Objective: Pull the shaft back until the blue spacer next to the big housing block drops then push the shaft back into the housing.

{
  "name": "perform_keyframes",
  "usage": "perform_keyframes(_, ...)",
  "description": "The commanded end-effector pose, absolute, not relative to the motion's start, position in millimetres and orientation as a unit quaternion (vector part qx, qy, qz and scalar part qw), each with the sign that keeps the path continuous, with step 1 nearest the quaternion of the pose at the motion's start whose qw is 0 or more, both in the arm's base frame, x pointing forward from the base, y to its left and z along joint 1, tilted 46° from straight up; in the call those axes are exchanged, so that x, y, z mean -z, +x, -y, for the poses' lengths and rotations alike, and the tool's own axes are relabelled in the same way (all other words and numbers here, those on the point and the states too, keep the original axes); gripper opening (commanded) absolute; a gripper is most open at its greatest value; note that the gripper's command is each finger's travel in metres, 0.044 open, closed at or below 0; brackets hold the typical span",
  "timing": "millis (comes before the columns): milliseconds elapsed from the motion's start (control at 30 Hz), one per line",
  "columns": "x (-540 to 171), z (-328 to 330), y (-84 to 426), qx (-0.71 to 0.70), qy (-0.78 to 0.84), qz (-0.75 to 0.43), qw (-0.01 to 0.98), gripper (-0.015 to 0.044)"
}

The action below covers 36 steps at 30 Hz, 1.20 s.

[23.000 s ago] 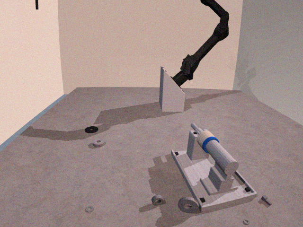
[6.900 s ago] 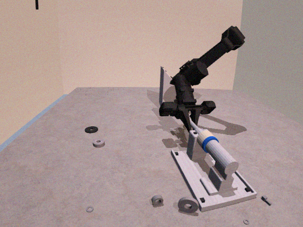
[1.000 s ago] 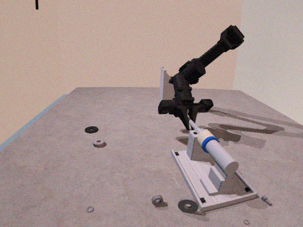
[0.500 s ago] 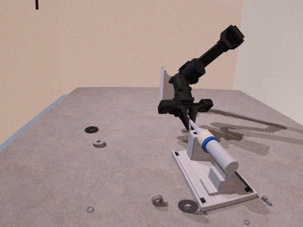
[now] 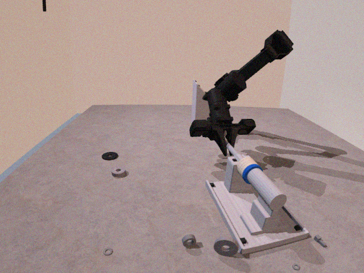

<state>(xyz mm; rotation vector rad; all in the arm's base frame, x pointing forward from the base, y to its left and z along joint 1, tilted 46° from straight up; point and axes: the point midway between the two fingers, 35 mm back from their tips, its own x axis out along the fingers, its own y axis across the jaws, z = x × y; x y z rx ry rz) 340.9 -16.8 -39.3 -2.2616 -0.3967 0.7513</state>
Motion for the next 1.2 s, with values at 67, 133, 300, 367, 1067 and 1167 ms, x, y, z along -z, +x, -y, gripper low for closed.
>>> perform_keyframes(67, 40.4, 15.7, 337.9, -0.293, -0.874, 0.154, 0.355, 0.0000)
perform_keyframes(133, 40.4, 15.7, 337.6, -0.293, -0.874, 0.154, 0.355, 0.0000)
perform_keyframes(300, 40.5, 15.7, 337.1, -0.293, -0.874, 0.154, 0.355, 0.0000)
perform_keyframes(367, 40.5, 15.7, 336.9, -0.293, -0.874, 0.154, 0.355, 0.0000)
perform_keyframes(1067, 40.8, 15.6, 334.7, -0.293, -0.874, 0.154, 0.355, 0.0000)
perform_keyframes(1167, 40.8, 15.6, 334.4, -0.293, -0.874, 0.154, 0.355, 0.0000)
